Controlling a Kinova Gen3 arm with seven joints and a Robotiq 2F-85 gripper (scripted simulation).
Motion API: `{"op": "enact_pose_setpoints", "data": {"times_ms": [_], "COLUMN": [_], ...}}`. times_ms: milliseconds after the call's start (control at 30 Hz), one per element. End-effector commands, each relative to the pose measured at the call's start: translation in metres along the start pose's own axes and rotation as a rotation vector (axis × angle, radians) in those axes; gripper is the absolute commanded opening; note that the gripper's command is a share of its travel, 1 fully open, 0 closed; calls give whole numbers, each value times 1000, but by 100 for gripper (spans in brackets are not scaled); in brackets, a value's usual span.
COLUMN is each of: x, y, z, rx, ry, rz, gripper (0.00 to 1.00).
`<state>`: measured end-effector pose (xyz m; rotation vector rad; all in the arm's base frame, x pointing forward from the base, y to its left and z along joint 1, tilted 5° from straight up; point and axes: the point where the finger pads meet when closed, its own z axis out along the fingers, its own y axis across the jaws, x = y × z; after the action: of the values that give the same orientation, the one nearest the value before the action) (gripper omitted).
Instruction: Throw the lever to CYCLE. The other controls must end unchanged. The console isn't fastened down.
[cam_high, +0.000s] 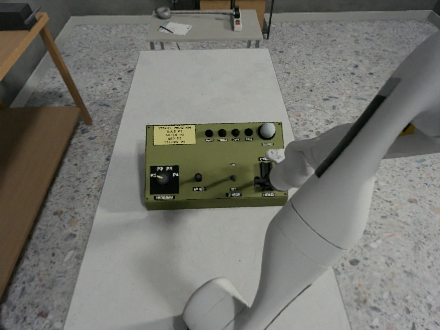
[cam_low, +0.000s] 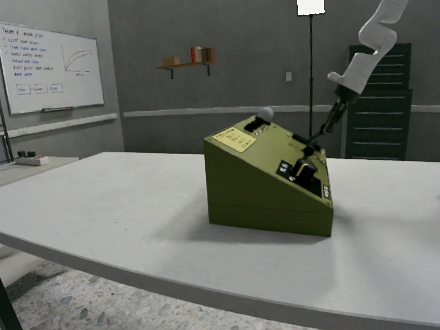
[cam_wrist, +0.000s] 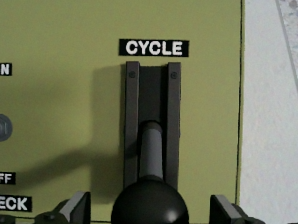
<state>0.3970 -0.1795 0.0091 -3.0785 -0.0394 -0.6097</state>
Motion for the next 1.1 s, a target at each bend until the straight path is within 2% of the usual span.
{"op": "enact_pose_setpoints", "data": {"times_ms": [0, 1067], "x": [1, 1], "y": [0, 0], "z": [0, 6], "rx": [-1, -1], "ry": [1, 1], "rz": [-1, -1], "gripper": [77, 77]}}
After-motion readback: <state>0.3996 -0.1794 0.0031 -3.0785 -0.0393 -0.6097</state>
